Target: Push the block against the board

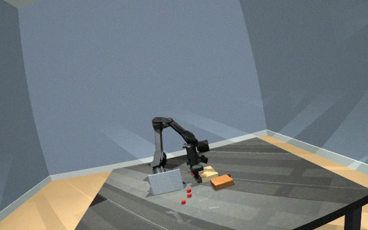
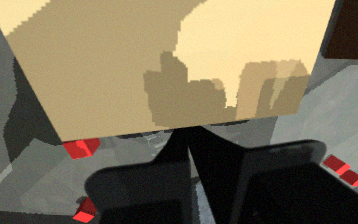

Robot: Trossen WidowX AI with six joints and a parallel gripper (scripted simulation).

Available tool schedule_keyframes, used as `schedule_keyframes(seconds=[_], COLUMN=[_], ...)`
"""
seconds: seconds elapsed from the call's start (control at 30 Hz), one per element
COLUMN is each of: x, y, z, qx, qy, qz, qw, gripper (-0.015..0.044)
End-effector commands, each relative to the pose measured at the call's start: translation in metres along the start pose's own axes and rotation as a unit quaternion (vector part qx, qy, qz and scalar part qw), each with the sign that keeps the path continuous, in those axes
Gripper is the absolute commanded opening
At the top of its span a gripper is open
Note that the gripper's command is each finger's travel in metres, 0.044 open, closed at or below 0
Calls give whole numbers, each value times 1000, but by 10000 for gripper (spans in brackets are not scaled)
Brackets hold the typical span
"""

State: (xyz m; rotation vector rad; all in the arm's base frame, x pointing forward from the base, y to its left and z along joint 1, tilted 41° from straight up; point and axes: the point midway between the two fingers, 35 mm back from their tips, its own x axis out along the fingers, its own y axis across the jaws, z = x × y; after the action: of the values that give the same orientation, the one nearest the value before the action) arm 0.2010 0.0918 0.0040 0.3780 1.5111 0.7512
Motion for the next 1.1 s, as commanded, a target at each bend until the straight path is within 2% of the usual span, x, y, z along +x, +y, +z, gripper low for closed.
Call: schedule_keyframes(seconds=[0.0, 1.07], x=[-1, -1], y=[1, 1], z=[5, 29], qx=[0, 0], qy=[-3, -3], qz=[2, 2], qw=[1000, 1000], gripper=[0, 0])
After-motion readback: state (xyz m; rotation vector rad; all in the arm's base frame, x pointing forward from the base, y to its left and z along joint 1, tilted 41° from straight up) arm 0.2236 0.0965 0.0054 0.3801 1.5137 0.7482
